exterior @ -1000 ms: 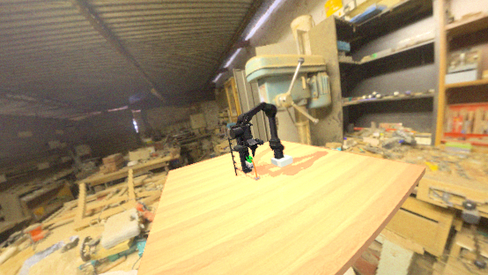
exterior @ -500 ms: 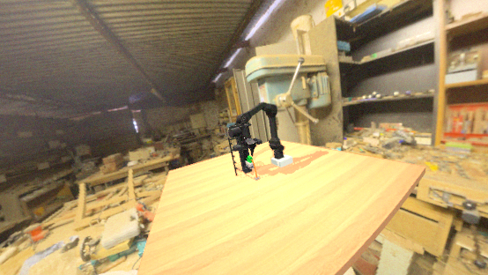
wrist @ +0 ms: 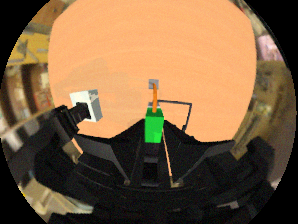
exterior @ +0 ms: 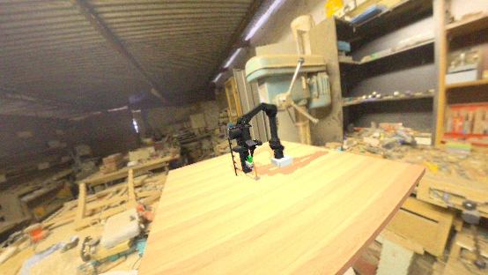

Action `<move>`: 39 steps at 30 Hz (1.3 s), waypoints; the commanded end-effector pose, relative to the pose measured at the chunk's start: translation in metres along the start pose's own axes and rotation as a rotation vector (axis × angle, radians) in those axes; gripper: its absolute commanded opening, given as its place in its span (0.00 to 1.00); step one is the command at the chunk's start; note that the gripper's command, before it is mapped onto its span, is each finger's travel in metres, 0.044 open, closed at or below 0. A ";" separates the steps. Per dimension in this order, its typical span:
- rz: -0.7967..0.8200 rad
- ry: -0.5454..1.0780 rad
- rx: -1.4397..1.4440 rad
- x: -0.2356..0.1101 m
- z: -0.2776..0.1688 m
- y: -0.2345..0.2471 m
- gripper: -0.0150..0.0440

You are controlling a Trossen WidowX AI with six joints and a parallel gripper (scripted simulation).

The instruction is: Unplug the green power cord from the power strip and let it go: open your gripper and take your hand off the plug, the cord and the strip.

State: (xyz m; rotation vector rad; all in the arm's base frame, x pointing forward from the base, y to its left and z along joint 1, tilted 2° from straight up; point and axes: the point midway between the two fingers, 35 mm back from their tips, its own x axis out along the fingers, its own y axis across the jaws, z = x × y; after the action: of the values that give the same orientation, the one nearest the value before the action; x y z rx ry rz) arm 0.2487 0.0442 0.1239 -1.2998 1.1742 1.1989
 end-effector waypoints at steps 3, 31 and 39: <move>0.000 0.000 0.000 0.000 0.000 0.000 0.32; 0.000 -0.005 -0.002 -0.001 0.031 -0.002 0.25; 0.000 -0.007 -0.002 -0.003 0.043 -0.001 0.25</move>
State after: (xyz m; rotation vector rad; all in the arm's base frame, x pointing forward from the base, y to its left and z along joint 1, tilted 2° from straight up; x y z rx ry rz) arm 0.2492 0.0550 0.1216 -1.3241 1.2527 1.1355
